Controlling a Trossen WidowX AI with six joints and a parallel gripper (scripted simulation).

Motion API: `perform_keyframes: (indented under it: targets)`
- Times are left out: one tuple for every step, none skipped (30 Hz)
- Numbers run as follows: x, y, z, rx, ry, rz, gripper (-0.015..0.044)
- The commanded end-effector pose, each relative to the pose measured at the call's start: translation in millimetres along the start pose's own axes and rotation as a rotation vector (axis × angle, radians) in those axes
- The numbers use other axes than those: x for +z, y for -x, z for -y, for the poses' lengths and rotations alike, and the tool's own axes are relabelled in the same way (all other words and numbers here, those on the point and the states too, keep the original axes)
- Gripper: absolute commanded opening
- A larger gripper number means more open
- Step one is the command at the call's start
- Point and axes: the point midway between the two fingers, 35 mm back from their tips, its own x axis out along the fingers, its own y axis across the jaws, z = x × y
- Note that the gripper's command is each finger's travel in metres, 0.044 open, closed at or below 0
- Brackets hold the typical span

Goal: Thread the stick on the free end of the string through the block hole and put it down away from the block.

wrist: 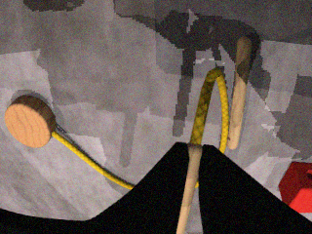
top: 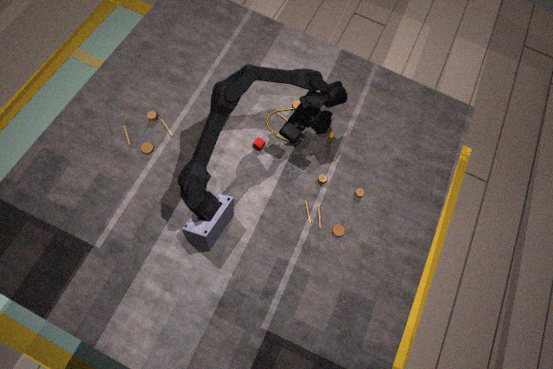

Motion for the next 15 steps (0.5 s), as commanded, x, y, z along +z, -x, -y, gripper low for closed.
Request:
perform_keyframes:
  targets:
    - [8.5,-0.8,3.5,-0.007,0.001,0.012,0.0000]
    - [9.7,-0.5,3.9,-0.006,0.001,0.014,0.0000]
    - [10.9,-0.2,4.3,-0.006,0.001,0.016,0.0000]
    - [12.0,0.1,4.7,-0.006,0.001,0.018,0.0000]
    - [13.2,0.4,5.0,-0.006,0.001,0.020,0.0000]
    - [14.4,0.7,5.4,-0.006,0.001,0.022,0.0000]
    - [15.6,1.0,5.8,-0.006,0.001,0.023,0.0000]
    - [16.7,1.3,6.2,-0.006,0.001,0.025,0.0000]
    - [17.9,1.5,6.6,-0.006,0.001,0.027,0.0000]
    - [19.1,1.8,7.0,-0.006,0.001,0.029,0.0000]
    - [20.2,2.1,7.4,-0.006,0.001,0.031,0.0000]
    - [21.4,2.4,7.8,-0.006,0.001,0.033,0.0000]
    - [22.6,2.7,8.2,-0.006,0.001,0.035,0.0000]
    - [23.8,2.9,8.6,-0.006,0.001,0.037,0.0000]
    - [25.0,3.2,9.1,-0.005,0.001,0.039,0.0000]
